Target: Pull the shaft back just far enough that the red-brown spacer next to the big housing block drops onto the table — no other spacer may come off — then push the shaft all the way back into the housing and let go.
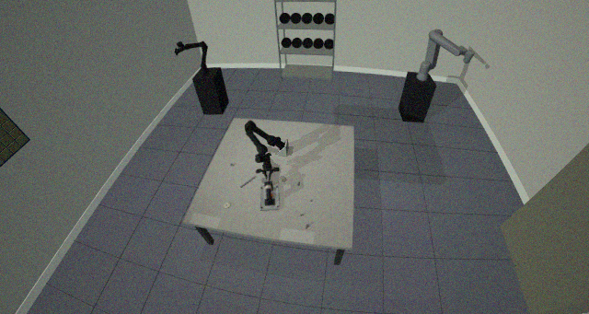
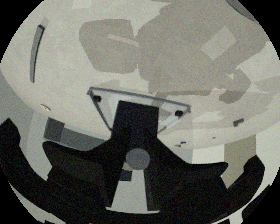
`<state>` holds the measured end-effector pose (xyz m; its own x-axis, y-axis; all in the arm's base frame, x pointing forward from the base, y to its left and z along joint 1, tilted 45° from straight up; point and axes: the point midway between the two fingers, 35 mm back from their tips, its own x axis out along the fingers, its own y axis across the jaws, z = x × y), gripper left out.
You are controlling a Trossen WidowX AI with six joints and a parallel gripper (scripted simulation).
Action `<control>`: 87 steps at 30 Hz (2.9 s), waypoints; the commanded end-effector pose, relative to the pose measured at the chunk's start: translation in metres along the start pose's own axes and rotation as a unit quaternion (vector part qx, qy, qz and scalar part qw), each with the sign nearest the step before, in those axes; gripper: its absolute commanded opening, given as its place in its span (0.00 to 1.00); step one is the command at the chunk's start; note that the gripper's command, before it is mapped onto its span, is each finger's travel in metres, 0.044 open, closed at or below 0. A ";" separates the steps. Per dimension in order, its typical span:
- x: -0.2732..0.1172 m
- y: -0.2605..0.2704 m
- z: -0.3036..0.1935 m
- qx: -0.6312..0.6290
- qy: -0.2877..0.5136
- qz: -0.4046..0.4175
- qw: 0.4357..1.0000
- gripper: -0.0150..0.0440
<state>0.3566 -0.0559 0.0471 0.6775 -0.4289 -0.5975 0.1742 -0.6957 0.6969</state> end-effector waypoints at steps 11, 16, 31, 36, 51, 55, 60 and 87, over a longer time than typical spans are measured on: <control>0.004 0.001 -0.006 0.003 0.003 0.001 1.000 0.25; 0.005 0.001 -0.008 0.003 0.003 0.001 1.000 0.25; 0.009 0.001 -0.011 0.003 0.003 0.001 1.000 0.25; 0.010 0.001 -0.013 0.003 0.003 0.001 1.000 0.25; 0.014 0.001 -0.017 0.004 0.003 0.001 1.000 0.25; 0.015 0.001 -0.018 0.004 0.003 0.001 1.000 0.25; 0.016 0.001 -0.019 0.004 0.003 0.001 1.000 0.25; 0.017 0.000 -0.017 -0.001 -0.002 0.000 1.000 0.70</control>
<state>0.3805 -0.0537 0.0435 0.6740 -0.4320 -0.5993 0.1754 -0.6944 0.6979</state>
